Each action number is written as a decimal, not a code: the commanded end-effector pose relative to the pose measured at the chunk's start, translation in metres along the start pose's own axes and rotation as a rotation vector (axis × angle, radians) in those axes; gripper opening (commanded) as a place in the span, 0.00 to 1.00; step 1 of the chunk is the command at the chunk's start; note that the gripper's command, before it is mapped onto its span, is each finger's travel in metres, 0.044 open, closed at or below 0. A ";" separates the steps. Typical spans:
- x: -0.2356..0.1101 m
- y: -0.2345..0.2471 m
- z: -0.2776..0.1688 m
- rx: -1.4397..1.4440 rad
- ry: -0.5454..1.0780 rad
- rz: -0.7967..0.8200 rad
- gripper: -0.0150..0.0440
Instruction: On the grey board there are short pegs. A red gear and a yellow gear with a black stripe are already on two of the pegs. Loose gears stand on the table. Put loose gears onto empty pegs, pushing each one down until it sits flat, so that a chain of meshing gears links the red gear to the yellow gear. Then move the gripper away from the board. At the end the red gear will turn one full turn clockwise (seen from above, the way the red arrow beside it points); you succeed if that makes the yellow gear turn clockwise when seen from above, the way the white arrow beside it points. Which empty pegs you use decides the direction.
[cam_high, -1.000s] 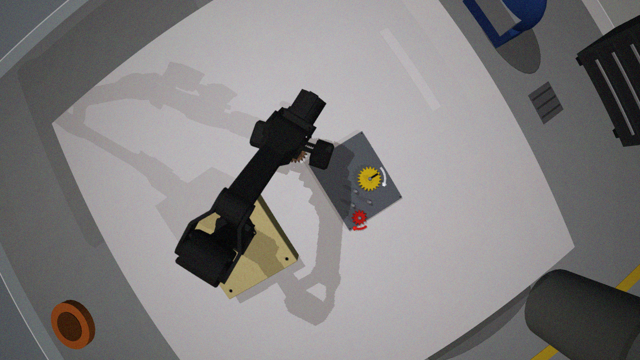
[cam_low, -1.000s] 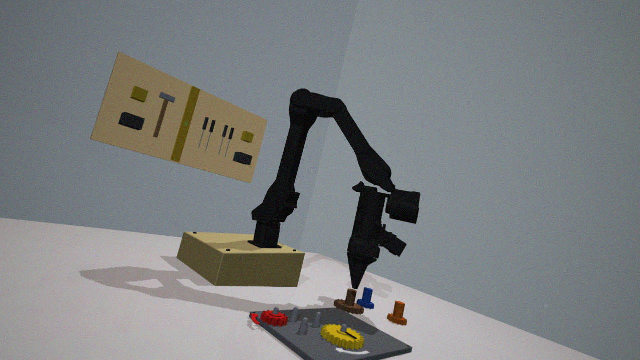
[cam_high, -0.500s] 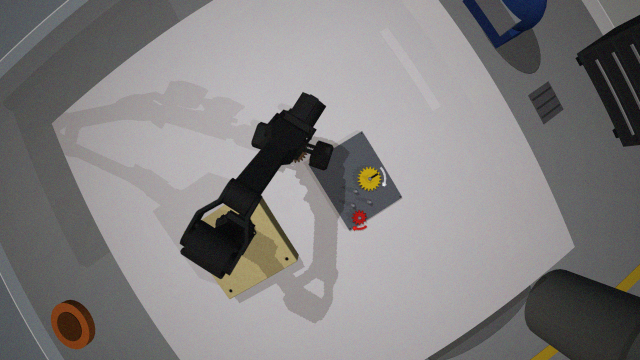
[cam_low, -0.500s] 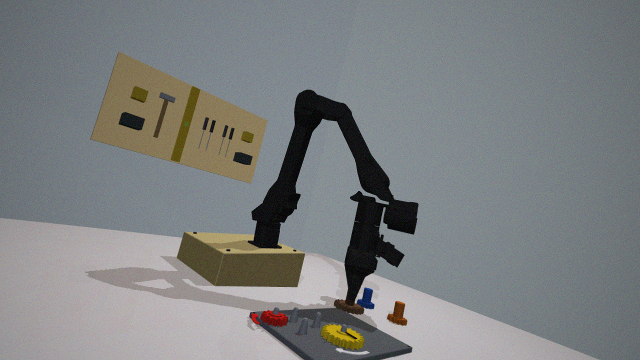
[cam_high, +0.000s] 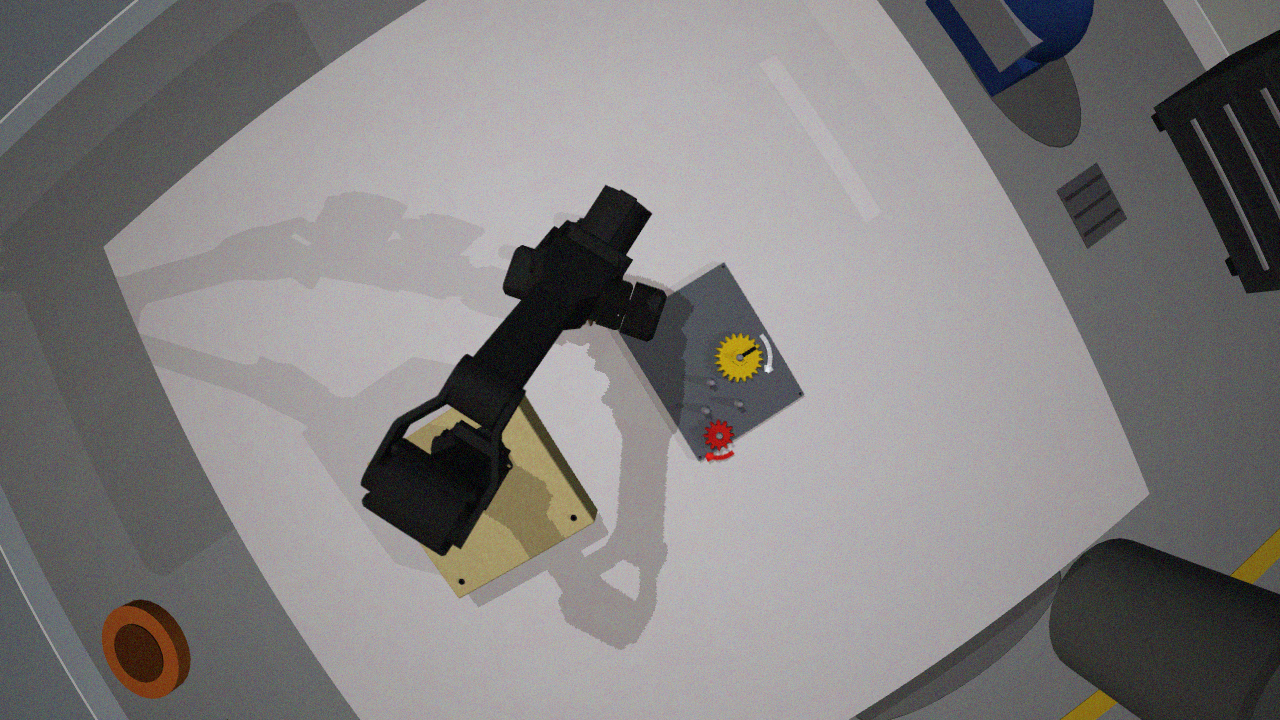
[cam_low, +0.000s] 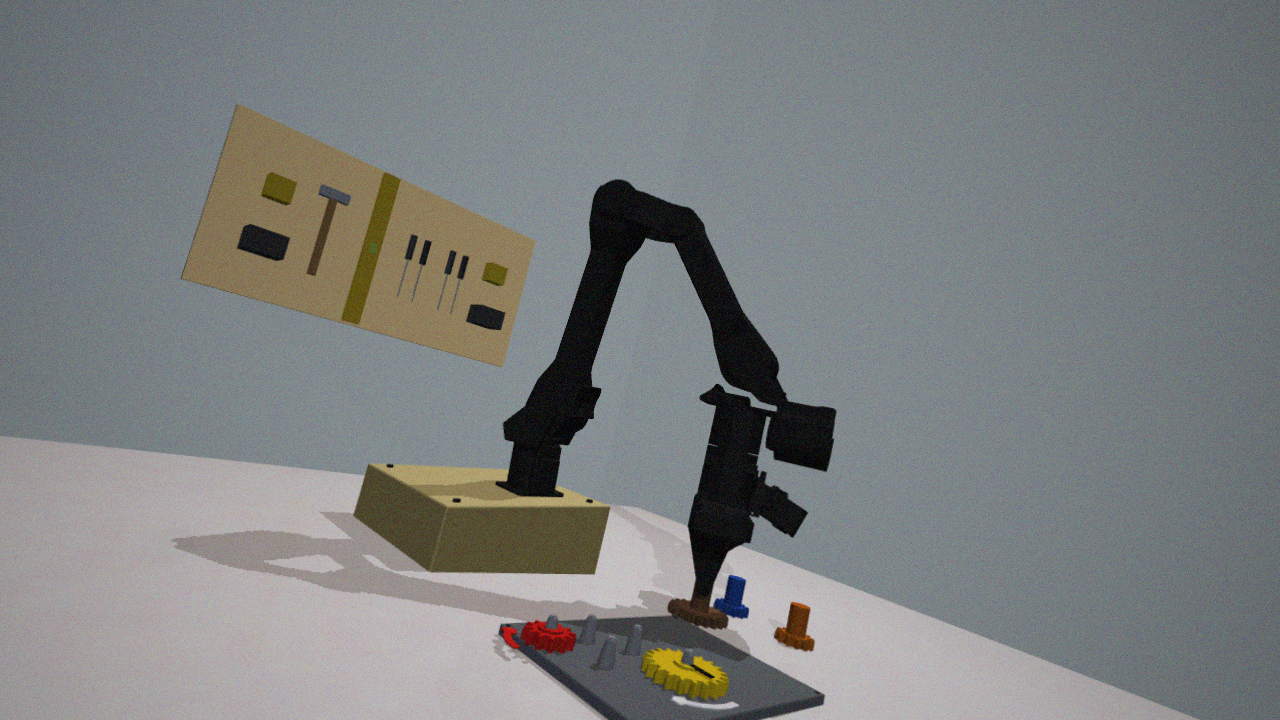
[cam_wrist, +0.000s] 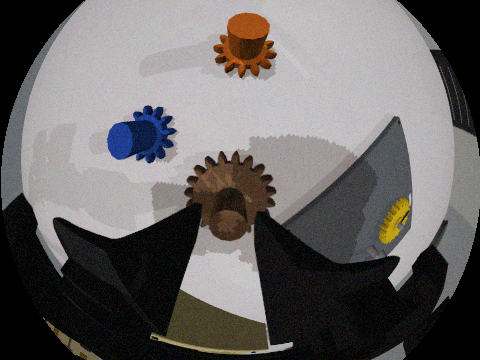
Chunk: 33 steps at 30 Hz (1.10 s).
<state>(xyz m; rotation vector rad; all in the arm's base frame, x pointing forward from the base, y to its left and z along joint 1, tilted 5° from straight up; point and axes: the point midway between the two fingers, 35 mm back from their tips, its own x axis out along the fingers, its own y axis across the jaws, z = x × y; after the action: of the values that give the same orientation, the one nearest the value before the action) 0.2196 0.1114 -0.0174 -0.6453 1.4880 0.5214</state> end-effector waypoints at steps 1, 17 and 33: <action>0.000 0.000 0.000 -0.005 0.001 -0.002 0.38; -0.015 -0.002 0.005 -0.005 0.000 -0.002 0.25; -0.056 -0.003 0.012 -0.007 -0.001 -0.002 0.25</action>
<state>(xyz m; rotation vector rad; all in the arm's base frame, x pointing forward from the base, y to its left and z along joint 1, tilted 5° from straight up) 0.2280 0.1199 0.0305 -0.6567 1.4901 0.5306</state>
